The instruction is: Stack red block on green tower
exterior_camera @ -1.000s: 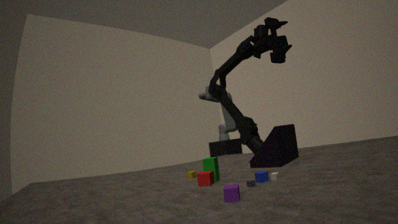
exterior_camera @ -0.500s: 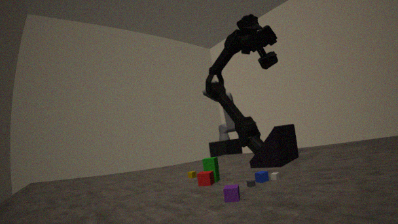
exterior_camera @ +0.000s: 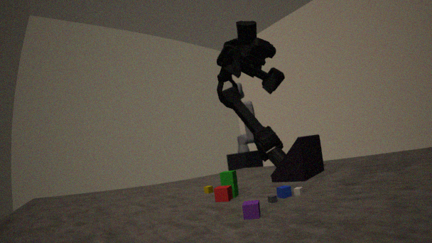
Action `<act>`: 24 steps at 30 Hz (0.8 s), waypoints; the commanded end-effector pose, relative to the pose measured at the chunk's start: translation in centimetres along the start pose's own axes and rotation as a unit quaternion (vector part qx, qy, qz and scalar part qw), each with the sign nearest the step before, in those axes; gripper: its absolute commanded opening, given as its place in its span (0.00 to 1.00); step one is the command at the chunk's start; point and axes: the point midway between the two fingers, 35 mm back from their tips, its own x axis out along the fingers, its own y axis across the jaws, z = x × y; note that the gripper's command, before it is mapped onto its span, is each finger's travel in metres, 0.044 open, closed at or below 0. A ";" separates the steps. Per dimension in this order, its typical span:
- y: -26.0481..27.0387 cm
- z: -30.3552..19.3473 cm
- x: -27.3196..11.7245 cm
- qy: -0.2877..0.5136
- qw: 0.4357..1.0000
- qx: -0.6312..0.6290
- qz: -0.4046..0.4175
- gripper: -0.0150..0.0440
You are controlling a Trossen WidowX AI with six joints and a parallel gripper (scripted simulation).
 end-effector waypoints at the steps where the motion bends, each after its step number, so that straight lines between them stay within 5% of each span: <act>1: -0.7 -2.8 1.8 0.046 0.998 0.049 0.017 1.00; 24: -0.6 -19.3 9.2 0.323 0.853 0.402 0.084 1.00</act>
